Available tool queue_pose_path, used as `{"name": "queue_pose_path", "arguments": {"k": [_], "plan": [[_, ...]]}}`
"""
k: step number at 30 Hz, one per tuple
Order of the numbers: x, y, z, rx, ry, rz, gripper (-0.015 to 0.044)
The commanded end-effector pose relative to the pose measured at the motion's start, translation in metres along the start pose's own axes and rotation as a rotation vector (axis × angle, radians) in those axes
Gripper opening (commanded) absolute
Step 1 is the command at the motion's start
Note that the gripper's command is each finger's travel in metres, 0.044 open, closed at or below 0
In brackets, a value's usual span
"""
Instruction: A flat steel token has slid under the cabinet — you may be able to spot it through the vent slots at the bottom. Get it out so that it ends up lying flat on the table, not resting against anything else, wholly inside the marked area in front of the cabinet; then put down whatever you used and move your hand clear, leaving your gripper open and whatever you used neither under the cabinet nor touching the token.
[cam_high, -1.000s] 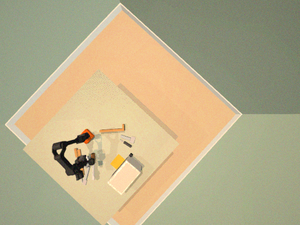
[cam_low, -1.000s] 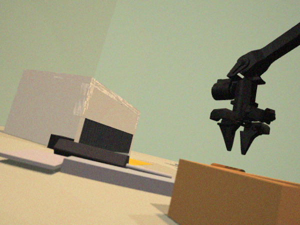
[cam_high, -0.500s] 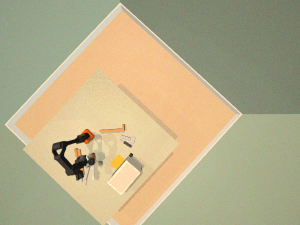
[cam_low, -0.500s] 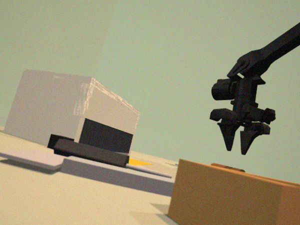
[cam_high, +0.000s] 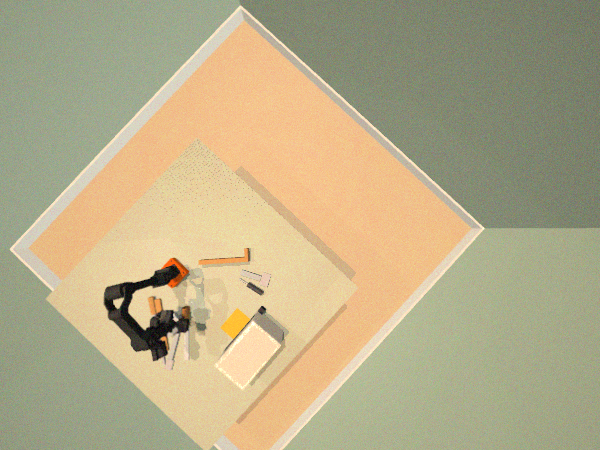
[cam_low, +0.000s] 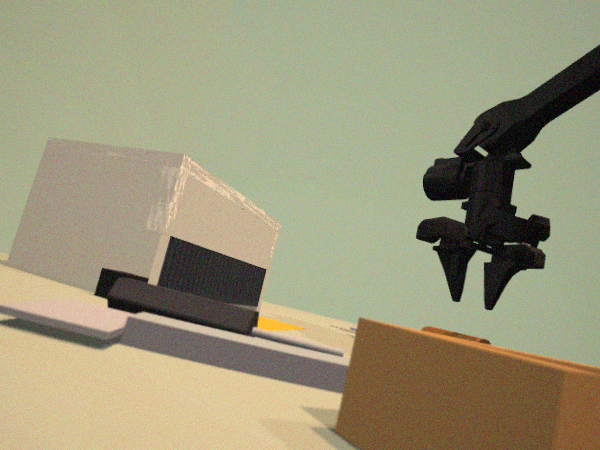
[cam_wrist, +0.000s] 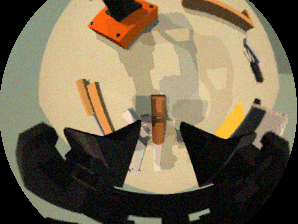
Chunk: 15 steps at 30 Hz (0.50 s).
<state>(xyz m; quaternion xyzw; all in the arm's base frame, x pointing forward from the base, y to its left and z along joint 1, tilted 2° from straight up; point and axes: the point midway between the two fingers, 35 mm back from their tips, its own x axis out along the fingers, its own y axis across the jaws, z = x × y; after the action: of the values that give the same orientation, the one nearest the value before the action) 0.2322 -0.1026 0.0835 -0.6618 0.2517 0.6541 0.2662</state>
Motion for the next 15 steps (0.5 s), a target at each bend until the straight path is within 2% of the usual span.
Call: {"name": "queue_pose_path", "arguments": {"k": [1, 15], "plan": [[-0.0003, 0.0, 0.0001, 0.036, -0.001, 0.0, 0.027], [-0.0003, 0.0, 0.0, 0.147, -0.001, 0.0, 0.027]]}}
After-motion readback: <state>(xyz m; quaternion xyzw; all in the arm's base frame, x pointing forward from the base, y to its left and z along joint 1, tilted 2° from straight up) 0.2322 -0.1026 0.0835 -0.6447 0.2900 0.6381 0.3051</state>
